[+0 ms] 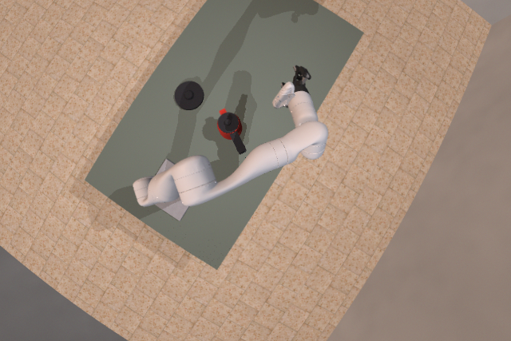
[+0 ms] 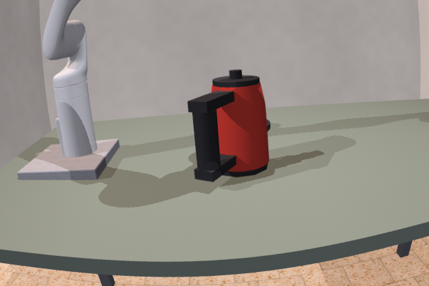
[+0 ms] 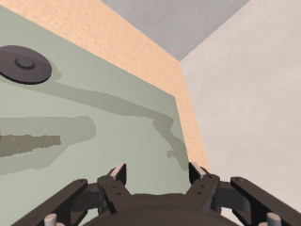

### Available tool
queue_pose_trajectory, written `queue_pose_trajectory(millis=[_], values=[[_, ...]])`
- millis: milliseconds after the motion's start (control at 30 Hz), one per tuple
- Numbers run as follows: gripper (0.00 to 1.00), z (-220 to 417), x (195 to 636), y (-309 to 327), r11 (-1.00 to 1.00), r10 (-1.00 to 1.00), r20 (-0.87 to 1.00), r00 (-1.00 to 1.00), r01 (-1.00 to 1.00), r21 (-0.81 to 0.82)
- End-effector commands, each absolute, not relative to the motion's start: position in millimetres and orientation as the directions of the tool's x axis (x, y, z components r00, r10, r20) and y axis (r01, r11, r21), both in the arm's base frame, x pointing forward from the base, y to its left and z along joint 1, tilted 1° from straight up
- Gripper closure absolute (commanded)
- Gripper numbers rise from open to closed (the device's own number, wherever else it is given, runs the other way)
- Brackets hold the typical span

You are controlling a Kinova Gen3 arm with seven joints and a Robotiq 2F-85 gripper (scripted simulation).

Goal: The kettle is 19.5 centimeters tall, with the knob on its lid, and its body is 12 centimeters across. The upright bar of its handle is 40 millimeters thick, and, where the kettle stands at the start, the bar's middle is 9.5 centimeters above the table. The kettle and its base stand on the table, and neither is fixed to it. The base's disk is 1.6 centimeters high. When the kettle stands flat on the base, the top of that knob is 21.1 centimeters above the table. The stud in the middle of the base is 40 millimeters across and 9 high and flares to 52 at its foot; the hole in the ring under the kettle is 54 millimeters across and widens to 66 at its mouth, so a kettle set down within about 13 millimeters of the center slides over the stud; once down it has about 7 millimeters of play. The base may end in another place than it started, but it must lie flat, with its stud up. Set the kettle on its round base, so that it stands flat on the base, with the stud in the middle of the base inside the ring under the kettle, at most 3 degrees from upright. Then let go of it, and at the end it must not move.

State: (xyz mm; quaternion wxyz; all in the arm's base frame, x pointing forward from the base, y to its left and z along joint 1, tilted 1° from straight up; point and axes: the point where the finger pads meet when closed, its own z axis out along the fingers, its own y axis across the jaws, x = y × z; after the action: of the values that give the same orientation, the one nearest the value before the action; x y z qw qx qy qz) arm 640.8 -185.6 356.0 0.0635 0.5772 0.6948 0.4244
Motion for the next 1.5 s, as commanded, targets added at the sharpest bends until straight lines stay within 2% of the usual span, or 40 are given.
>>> queue_pose_trajectory(millis=[0, 833, 1467], values=[[0.2, 357, 640, -183, -0.024, 0.856, 0.401, -0.326, 0.751, 0.66], [0.2, 338, 620, -162, -0.032, 0.873, 0.419, -0.249, 0.828, 0.56], [0.2, 317, 586, -141, -0.06, 0.901, 0.413, -0.13, 0.907, 0.418]])
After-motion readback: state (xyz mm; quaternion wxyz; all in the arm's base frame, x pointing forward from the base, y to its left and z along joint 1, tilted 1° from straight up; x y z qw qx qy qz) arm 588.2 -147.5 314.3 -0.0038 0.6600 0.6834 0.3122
